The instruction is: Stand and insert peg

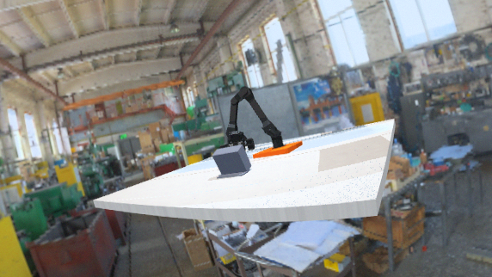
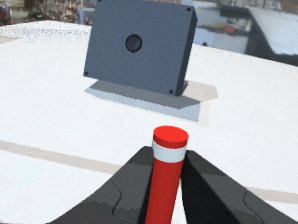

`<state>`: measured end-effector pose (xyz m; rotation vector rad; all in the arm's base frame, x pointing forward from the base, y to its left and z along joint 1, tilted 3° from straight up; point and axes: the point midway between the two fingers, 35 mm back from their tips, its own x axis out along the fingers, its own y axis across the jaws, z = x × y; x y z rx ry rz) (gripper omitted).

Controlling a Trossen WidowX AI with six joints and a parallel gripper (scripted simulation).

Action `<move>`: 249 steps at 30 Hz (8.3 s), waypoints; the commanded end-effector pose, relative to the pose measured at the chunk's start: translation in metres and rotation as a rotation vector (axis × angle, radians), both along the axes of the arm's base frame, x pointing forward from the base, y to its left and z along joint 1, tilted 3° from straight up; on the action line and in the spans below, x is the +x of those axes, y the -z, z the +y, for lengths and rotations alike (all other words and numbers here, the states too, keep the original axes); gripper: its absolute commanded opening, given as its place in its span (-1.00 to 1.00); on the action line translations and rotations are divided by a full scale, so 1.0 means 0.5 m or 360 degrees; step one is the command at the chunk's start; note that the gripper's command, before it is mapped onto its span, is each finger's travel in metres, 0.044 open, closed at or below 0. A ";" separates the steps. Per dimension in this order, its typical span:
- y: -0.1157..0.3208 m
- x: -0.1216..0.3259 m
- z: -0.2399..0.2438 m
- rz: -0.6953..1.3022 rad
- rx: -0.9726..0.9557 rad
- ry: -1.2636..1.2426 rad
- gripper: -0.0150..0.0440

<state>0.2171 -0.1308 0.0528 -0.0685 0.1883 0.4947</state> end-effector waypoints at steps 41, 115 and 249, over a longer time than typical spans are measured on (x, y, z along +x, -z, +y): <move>0.003 -0.010 -0.002 -0.0062 0.0032 0.0025 -0.05; -0.248 0.011 0.070 0.0522 -0.0033 -0.0295 1.00; -0.071 0.054 0.028 0.1965 -0.1055 0.0111 -0.49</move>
